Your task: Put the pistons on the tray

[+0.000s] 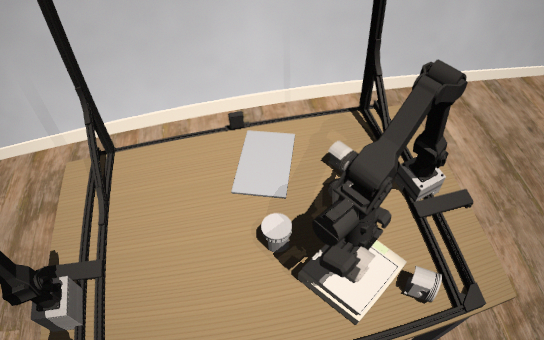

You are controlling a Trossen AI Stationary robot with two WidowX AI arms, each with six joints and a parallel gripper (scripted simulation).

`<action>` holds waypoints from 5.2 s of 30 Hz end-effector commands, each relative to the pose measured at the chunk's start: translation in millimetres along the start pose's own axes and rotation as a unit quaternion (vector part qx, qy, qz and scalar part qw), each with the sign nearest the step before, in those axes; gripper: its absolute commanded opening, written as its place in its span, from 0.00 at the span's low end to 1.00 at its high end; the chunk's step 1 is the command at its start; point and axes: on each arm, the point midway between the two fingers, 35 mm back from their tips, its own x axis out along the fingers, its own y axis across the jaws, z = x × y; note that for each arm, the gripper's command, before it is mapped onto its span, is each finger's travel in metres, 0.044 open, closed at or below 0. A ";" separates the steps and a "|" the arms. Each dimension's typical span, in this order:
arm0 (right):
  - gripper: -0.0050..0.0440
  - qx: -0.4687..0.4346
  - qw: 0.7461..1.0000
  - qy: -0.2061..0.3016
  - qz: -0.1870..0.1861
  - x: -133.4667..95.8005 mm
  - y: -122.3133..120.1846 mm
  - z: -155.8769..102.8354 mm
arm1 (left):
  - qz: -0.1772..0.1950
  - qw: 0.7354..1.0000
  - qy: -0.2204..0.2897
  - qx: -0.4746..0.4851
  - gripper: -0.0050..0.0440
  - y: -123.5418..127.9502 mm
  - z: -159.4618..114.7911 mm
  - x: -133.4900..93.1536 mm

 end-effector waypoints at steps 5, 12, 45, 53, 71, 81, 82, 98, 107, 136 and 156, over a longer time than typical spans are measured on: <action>1.00 -0.001 1.000 0.000 0.001 0.0 0.3 -0.2 | 0.000 1.000 0.002 0.001 0.87 -0.4 -0.5 1.8; 1.00 -0.001 1.000 0.000 0.001 0.0 0.3 -0.2 | 0.000 1.000 0.002 0.001 0.87 -0.4 -0.5 1.8; 1.00 -0.001 1.000 0.000 0.001 0.0 0.3 -0.2 | 0.000 1.000 0.002 0.001 0.87 -0.4 -0.2 -31.6; 1.00 -0.001 1.000 0.000 0.001 0.0 0.3 -0.2 | 0.000 1.000 0.002 0.001 0.87 -0.3 -0.1 -41.6; 1.00 -0.001 1.000 0.000 0.001 0.0 0.3 -0.2 | 0.002 1.000 0.003 0.000 0.87 1.0 -1.2 -70.2; 1.00 -0.001 1.000 0.000 0.001 0.0 0.3 -0.2 | -0.010 0.997 0.000 -0.079 0.87 2.7 -3.1 -78.2; 1.00 -0.001 1.000 0.000 0.001 0.0 0.3 -0.2 | -0.012 0.996 0.000 -0.092 0.87 2.7 -3.1 -78.2; 1.00 -0.001 1.000 0.000 0.001 0.0 0.3 -0.2 | -0.042 0.961 -0.009 -0.272 0.87 2.7 -3.1 -78.2; 1.00 -0.001 1.000 0.000 0.001 0.0 0.3 -0.2 | -0.057 0.931 -0.014 -0.359 0.87 2.7 -3.1 -78.2; 1.00 -0.001 1.000 0.000 0.001 0.0 0.3 -0.2 | -0.108 0.743 -0.029 -0.659 0.87 2.7 -3.1 -78.2; 1.00 -0.001 1.000 0.000 0.001 0.0 0.3 -0.2 | -0.105 0.705 -0.037 -0.700 0.87 -58.9 -19.6 -79.0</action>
